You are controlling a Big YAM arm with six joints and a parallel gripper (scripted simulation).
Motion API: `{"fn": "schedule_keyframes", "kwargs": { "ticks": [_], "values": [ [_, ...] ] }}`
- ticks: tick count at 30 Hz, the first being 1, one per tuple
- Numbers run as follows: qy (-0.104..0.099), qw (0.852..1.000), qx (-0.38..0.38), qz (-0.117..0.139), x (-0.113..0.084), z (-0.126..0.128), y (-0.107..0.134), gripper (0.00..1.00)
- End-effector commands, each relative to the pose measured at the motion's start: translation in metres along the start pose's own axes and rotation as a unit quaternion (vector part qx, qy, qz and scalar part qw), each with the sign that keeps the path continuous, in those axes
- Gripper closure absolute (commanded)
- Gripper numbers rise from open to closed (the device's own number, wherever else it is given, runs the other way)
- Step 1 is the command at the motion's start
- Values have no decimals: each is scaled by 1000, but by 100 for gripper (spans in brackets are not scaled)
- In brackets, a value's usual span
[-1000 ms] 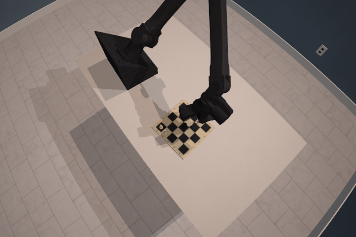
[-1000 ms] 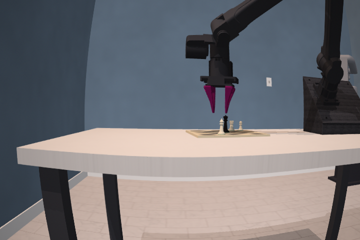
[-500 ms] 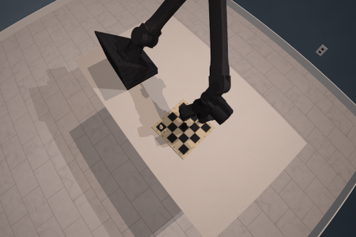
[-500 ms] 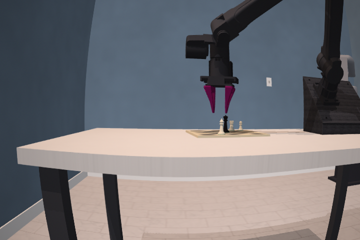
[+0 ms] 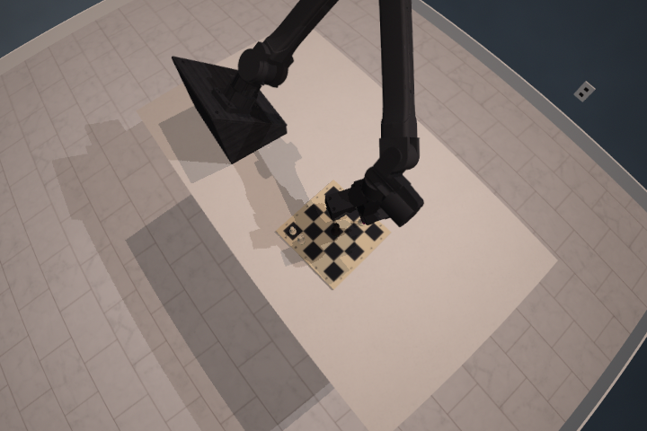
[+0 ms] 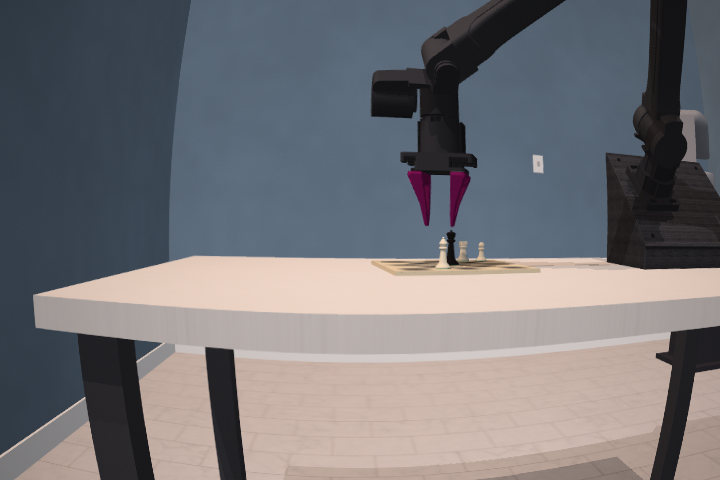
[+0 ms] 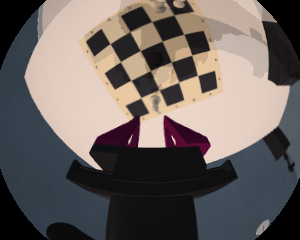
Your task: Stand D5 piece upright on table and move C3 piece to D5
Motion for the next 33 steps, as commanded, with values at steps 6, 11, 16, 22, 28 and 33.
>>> {"fn": "schedule_keyframes", "kwargs": {
  "ticks": [6, 11, 16, 22, 28, 33],
  "values": [
    [11, 1000, 3, -2, 12, -6, 0, 64],
    [6, 1000, -1, -1, 8, -7, 5, 64],
    [-1, 1000, -8, 1, 2, -9, 12, 64],
    [3, 1000, -6, 0, 5, -10, 10, 64],
    [4, 1000, -5, 0, 5, -10, 10, 64],
    [4, 1000, -5, 0, 5, -10, 10, 64]
  ]
}}
Point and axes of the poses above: the point where the finger pads meet when closed, its own x axis out along the fingers, its own z axis across the jaws, y = z × x, the point moved 7 cm from there along -x, back along the fingers, and after that the axes turned 8 degrees about -x, right-handed, at the moved point
